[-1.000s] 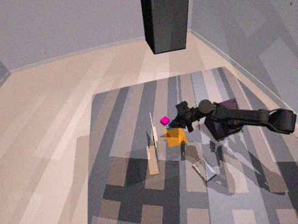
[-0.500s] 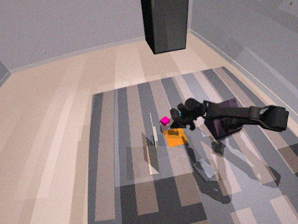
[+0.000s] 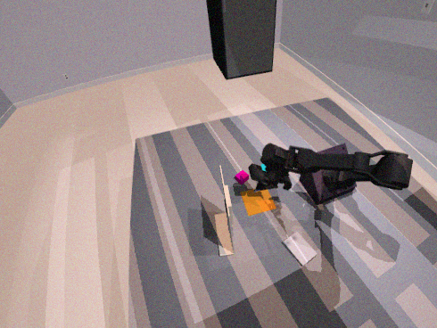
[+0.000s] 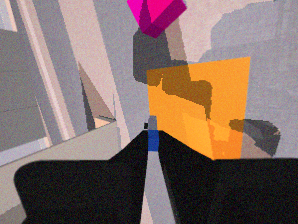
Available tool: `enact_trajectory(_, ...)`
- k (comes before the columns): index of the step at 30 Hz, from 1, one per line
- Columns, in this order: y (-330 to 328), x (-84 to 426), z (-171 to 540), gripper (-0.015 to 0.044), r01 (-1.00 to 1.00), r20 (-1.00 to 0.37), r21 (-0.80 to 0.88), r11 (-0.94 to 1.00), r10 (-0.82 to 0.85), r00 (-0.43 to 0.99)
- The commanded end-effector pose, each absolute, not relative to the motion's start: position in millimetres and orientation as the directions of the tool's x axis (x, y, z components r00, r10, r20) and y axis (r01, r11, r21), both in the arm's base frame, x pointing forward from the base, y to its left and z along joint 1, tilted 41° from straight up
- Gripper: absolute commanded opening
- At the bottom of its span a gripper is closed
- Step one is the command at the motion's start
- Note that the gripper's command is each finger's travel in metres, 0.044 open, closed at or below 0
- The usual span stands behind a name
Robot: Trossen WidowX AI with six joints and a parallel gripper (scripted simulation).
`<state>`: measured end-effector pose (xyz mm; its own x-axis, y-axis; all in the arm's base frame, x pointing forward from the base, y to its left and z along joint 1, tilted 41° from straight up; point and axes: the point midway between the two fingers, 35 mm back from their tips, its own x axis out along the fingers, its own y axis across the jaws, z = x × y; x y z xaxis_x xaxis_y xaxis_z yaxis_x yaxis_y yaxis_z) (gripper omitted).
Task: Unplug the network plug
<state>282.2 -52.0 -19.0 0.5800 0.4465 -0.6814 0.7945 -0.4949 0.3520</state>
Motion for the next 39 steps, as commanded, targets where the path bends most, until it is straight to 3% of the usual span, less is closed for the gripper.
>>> enact_trajectory(1,-50,282,-21,0.0000,0.802,-0.682,0.346,-0.486,0.457,0.571)
enact_trajectory(39,-18,283,-58,0.0000,0.803,-0.682,0.344,-0.487,0.459,0.570)
